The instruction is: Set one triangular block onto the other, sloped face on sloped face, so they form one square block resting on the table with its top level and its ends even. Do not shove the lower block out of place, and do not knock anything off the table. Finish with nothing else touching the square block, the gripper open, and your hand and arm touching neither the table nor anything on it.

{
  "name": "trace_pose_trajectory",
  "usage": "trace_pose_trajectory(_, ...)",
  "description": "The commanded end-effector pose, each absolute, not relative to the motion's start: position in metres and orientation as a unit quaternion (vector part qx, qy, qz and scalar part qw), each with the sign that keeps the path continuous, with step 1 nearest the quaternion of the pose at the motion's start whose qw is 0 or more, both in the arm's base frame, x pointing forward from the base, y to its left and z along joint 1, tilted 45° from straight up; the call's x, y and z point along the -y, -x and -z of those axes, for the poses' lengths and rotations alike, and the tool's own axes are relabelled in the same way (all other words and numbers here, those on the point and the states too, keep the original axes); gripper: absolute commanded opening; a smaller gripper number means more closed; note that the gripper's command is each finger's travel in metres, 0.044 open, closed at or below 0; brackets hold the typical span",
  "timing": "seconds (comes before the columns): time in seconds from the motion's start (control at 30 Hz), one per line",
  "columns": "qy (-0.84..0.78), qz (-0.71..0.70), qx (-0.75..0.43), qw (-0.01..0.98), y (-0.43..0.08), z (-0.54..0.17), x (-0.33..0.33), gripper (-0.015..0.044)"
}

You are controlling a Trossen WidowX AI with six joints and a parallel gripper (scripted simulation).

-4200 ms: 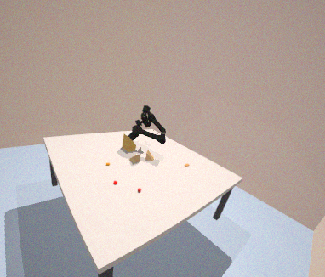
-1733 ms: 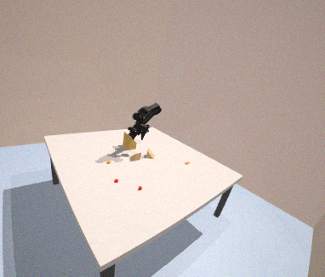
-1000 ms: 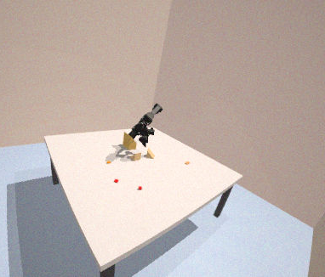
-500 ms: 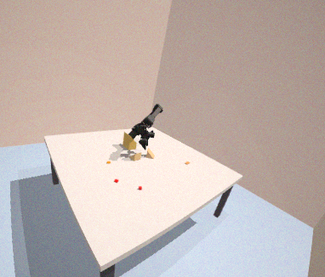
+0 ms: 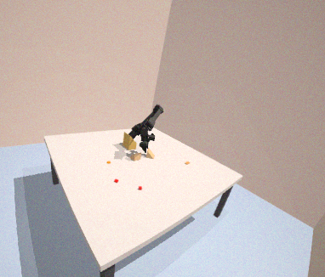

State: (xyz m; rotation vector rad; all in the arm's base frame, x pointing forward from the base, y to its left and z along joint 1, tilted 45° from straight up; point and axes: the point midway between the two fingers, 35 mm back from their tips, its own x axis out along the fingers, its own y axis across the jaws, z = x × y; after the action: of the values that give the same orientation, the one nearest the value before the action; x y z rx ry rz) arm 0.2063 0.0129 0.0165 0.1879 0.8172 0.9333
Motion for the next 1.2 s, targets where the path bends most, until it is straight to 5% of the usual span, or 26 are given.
trace_pose_trajectory(0.0,-0.092,-0.436,-0.383,0.809,-0.208,-0.013,-0.020,0.0440)
trace_pose_trajectory(1.17,-0.102,-0.448,-0.368,0.808,-0.220,-0.007,-0.070,0.0440)
